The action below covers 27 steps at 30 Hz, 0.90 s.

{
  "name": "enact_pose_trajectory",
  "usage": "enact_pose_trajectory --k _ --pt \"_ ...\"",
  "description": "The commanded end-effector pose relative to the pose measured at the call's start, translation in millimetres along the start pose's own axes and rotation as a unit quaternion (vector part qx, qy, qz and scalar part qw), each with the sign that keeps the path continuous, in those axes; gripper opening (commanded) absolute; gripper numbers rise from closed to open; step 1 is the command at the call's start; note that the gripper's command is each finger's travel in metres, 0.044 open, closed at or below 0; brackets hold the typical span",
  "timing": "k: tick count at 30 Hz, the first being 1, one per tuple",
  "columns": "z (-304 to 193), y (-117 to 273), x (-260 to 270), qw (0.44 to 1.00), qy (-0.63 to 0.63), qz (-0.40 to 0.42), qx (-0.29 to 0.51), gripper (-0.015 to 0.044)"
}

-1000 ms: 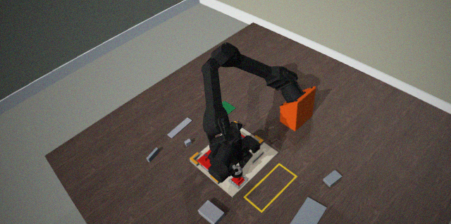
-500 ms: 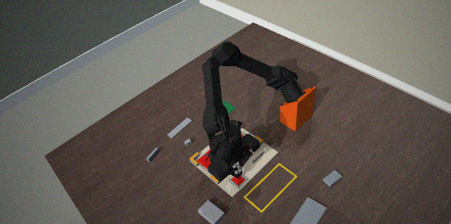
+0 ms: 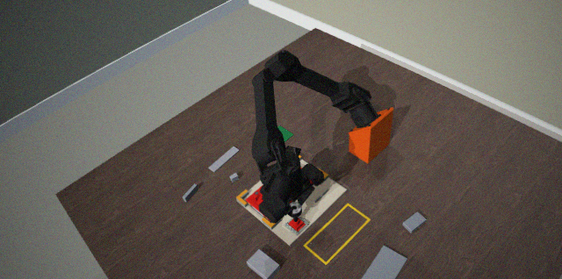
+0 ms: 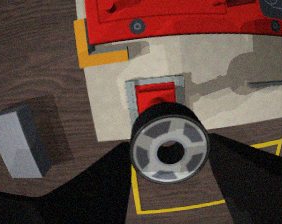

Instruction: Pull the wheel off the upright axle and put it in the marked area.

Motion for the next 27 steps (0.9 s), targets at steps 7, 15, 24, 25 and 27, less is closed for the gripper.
enact_pose_trajectory --k 7,15,24,25,27 --pt "-2 20 -1 1.0 0.001 0.003 0.0 0.0" --pt "-36 24 -9 1.0 0.001 0.004 0.005 0.0" --pt "-76 27 -23 1.0 0.0 0.005 0.008 0.0" --pt "-81 28 -25 1.0 0.0 0.005 0.008 0.0" --pt "-89 28 -29 1.0 0.0 0.005 0.008 0.0"
Point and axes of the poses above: the point midway between the two fingers, 35 mm back from their tips, its own y axis back along the fingers, its own x axis across the jaws, z = x × y, the point moved 9 cm from there along y, back along the fingers, and after that the axes turned 12 degrees about y, right-handed, at the moved point
